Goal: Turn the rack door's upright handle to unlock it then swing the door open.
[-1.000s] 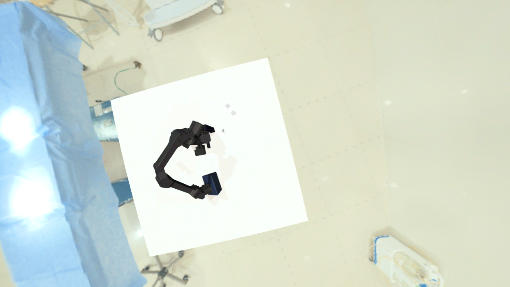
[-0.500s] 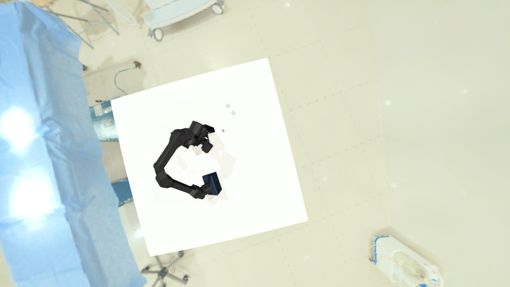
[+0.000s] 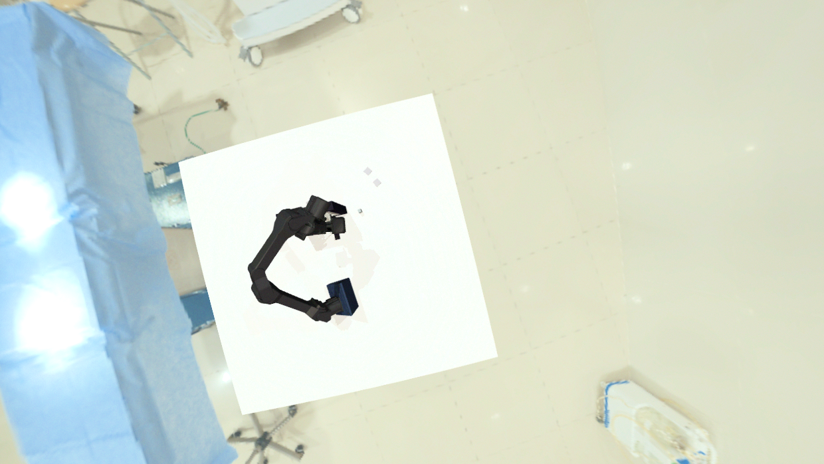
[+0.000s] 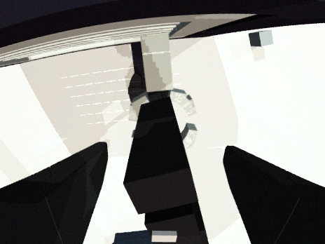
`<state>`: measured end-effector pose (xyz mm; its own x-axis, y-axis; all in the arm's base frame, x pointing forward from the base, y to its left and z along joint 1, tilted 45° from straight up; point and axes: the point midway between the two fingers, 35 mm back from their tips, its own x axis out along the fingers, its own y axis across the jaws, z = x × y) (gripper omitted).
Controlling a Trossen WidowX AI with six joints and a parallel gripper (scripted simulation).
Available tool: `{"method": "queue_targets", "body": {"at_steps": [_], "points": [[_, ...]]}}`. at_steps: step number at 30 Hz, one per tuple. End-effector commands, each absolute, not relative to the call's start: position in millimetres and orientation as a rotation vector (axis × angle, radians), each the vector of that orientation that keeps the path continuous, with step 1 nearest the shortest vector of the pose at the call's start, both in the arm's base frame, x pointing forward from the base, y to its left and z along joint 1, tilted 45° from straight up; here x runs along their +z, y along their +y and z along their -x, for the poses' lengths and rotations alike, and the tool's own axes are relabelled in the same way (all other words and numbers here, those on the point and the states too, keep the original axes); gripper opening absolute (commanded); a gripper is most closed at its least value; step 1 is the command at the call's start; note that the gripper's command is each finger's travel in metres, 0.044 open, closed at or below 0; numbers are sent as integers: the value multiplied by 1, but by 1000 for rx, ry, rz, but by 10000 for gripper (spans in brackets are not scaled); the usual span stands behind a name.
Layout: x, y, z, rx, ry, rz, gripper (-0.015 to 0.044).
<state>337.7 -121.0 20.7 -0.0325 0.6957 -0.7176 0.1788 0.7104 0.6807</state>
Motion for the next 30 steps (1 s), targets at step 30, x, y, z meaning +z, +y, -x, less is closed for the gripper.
{"method": "queue_targets", "body": {"at_steps": [30], "points": [[21, -121, -339, 1450, 728, 518, 298]]}}
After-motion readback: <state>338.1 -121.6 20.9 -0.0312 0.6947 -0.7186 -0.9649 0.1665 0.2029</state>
